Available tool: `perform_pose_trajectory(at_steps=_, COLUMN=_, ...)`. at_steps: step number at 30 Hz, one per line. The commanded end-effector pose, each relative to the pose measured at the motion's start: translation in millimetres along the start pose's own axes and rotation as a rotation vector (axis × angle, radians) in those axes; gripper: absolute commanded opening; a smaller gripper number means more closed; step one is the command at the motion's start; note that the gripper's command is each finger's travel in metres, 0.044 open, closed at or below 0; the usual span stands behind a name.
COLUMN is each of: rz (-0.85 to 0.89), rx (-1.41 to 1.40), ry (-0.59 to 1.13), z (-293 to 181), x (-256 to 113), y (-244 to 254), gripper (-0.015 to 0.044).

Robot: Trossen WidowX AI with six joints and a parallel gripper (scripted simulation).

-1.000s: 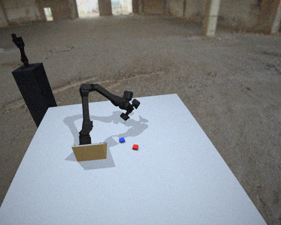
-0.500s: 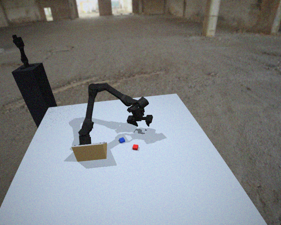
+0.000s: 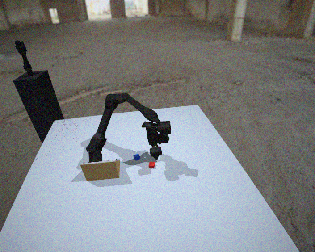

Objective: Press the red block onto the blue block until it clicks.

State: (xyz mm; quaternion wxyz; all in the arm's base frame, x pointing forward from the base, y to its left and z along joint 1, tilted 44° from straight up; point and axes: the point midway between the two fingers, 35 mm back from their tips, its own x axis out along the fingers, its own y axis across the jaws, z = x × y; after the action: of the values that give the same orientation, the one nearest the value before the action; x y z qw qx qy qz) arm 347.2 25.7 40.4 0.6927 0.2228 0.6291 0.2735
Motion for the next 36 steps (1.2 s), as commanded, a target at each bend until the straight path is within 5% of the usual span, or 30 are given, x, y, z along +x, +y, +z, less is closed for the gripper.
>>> perform_pose_trajectory(at_steps=1, rz=0.021, rx=0.345, ry=0.1, z=-25, x=-16, y=-31, gripper=0.044)
perform_pose_trajectory(at_steps=36, rz=0.024, rx=0.344, ry=0.1, z=-31, x=49, y=-24, gripper=0.044)
